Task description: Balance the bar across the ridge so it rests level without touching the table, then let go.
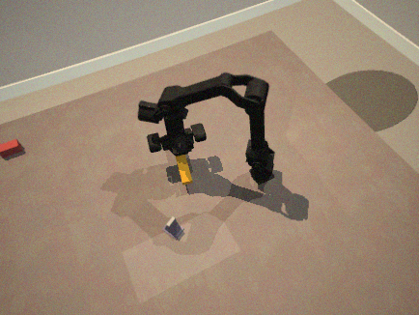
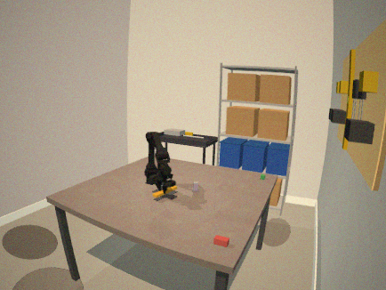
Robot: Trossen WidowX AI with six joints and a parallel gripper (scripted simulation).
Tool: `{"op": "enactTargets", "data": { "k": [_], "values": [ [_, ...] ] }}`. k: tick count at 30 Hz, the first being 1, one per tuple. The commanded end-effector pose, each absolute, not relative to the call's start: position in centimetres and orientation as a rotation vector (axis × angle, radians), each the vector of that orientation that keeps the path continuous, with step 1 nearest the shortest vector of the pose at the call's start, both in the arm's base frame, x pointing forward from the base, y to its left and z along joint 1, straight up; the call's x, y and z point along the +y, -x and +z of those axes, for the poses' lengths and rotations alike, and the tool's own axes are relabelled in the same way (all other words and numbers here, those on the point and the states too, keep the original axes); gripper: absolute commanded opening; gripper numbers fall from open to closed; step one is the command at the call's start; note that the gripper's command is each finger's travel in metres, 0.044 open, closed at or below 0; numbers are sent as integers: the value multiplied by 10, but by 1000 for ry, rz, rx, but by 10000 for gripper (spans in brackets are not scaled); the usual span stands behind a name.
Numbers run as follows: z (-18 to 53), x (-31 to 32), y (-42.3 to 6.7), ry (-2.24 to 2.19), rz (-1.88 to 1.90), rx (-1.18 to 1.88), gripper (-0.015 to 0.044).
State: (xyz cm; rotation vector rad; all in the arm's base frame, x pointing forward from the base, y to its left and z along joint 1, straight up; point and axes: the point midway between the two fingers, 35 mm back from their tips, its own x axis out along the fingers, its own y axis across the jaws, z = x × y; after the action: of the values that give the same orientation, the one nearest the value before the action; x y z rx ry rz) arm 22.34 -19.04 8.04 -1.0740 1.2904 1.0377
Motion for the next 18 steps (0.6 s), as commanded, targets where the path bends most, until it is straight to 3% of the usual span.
{"op": "enactTargets", "data": {
  "k": [1,18],
  "values": [
    [91,-191,-224,1078,1036,1291,0],
    [135,-190,-222,1079,1038,1292,0]
  ]
}}
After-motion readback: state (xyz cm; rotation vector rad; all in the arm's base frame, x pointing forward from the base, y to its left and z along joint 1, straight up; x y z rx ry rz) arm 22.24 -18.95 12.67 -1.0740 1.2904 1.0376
